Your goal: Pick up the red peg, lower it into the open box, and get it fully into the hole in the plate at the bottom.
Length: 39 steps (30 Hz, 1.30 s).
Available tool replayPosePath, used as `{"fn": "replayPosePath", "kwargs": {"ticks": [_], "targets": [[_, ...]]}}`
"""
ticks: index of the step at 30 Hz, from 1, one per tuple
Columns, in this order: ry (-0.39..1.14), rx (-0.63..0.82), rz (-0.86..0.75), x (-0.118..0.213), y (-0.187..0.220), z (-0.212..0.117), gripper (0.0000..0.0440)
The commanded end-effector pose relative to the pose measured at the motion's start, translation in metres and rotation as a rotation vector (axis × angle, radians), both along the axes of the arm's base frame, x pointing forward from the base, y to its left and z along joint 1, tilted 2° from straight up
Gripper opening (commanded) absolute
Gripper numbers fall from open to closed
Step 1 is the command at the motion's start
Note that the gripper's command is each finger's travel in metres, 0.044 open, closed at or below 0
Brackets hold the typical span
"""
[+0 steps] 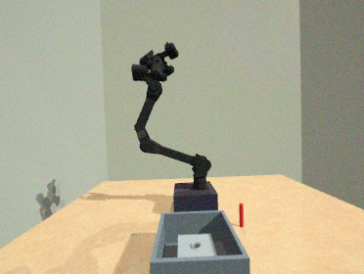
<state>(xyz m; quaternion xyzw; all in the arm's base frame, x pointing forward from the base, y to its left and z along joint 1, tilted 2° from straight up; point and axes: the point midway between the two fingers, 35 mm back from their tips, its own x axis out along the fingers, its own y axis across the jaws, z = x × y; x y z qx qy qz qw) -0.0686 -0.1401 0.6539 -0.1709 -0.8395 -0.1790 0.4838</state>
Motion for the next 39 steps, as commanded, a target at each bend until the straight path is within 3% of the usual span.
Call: {"fn": "replayPosePath", "kwargs": {"ticks": [1,11,21,39], "targets": [[0.043,-0.103,0.029,-0.002,0.026,0.001,0.0440],[0.224,-0.385,0.119,0.002,0.098,-0.002,0.0440],[0.479,-0.604,0.209,0.026,0.164,-0.018,0.0440],[1.061,-0.788,0.373,0.104,0.249,-0.072,0.0440]]}}
